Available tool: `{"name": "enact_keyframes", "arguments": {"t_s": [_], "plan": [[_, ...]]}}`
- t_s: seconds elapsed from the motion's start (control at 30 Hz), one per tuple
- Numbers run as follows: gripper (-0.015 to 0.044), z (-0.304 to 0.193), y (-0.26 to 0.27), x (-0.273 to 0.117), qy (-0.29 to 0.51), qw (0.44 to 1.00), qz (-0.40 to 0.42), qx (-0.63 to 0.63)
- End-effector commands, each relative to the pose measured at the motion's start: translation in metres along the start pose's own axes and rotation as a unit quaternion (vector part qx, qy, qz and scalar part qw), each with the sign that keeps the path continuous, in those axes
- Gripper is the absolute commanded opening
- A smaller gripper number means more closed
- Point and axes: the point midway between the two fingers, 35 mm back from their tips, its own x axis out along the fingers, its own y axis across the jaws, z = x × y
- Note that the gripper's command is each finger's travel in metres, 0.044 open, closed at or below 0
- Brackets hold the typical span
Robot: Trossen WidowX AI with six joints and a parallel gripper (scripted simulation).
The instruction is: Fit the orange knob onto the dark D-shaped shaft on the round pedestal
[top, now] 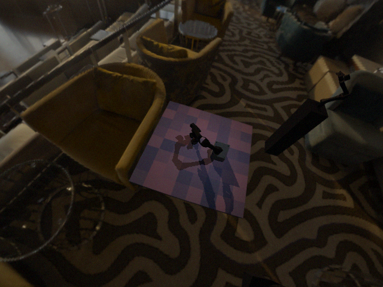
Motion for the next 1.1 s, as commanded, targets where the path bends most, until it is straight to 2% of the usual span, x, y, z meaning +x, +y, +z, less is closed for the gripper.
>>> {"name": "enact_keyframes", "arguments": {"t_s": [0.0, 0.93, 1.07], "plan": [[0.0, 0.0, -0.0004, 0.0012, 0.0, 1.0, 0.0, -0.005], [0.0, 0.0006, -0.0003, -0.0024, 0.0, 1.0, 0.0, -0.005], [0.0, 0.0005, -0.0003, -0.0023, 0.0, 0.999, 0.0, -0.051]]}}
